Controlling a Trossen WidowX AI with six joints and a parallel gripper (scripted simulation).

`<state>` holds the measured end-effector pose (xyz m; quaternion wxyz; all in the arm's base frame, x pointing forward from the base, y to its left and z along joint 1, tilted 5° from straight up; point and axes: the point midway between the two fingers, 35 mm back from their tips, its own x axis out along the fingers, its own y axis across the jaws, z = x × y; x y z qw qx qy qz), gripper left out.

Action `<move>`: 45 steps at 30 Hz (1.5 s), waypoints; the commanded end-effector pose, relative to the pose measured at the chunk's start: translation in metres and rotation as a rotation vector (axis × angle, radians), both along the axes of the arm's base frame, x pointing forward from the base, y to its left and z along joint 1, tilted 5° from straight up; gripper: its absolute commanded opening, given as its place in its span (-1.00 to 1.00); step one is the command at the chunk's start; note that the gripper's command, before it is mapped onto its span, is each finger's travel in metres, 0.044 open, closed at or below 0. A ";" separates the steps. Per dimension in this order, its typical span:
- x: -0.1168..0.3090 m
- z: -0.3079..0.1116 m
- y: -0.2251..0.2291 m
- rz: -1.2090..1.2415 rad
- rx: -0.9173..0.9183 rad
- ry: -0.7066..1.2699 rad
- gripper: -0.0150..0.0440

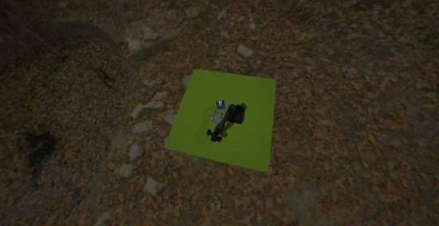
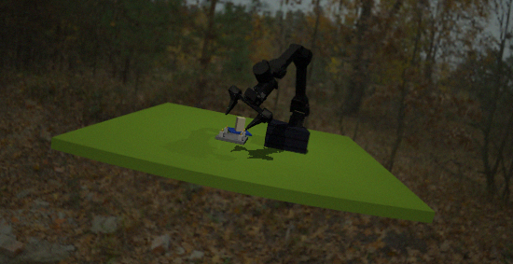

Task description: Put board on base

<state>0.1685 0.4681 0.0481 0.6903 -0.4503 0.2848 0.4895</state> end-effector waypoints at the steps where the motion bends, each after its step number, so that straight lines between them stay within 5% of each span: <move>1: 0.048 0.004 -0.038 -0.101 -0.017 0.032 1.00; 9: 0.141 0.007 -0.153 -0.345 -0.131 0.087 1.00; 18: 0.182 0.008 -0.269 -0.555 -0.223 0.184 1.00; 31: 0.143 0.018 -0.488 -0.971 -0.282 0.536 1.00; 45: 0.127 -0.020 -0.505 -1.013 -0.275 0.579 1.00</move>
